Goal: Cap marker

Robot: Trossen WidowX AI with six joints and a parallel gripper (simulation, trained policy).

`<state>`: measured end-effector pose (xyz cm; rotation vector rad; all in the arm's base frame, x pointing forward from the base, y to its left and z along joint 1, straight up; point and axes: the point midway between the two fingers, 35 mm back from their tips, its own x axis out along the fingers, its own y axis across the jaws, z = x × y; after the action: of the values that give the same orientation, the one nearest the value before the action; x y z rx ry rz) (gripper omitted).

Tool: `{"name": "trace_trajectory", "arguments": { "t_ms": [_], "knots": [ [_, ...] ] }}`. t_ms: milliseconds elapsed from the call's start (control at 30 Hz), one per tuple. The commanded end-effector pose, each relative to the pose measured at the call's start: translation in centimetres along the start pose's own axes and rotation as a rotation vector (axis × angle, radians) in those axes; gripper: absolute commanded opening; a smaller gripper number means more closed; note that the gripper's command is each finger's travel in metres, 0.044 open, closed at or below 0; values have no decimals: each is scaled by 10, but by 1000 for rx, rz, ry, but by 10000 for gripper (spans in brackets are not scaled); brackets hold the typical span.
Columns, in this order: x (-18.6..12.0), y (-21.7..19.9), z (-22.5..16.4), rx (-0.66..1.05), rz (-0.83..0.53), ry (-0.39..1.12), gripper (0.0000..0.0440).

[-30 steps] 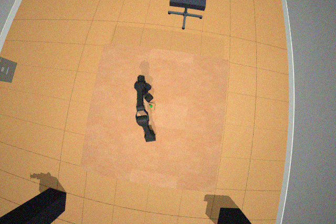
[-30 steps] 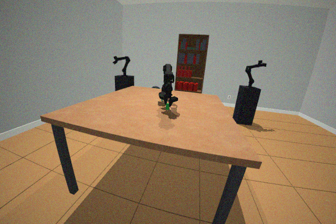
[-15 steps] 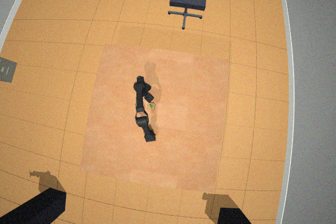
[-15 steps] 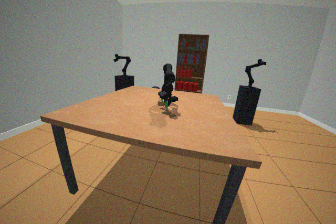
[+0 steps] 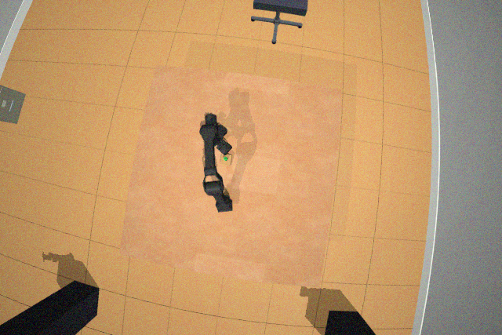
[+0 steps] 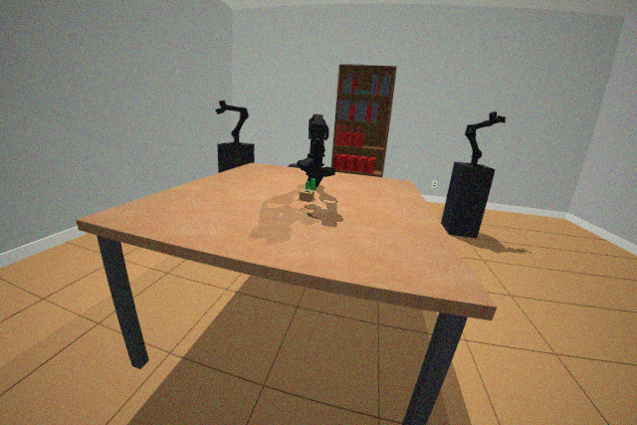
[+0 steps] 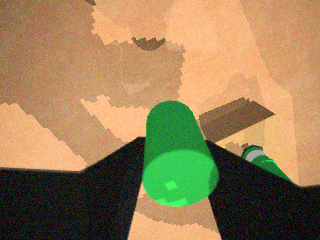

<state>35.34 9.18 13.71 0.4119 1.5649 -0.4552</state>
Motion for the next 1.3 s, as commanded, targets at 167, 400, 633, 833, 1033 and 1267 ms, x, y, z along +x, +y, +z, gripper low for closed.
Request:
{"name": "trace_trajectory", "arguments": {
  "t_ms": [167,400,633,833,1033,1267],
  "knots": [
    [-25,-32,-3,12,1,15,61],
    [-35,-61,-8,35,-16,45,49],
    [-36,-74,-20,31,-24,69,34],
    [-35,-78,-30,20,-29,81,19],
    [-32,-80,-37,11,-29,85,6],
    [-24,-82,-41,4,-34,91,0]
  ]
}}
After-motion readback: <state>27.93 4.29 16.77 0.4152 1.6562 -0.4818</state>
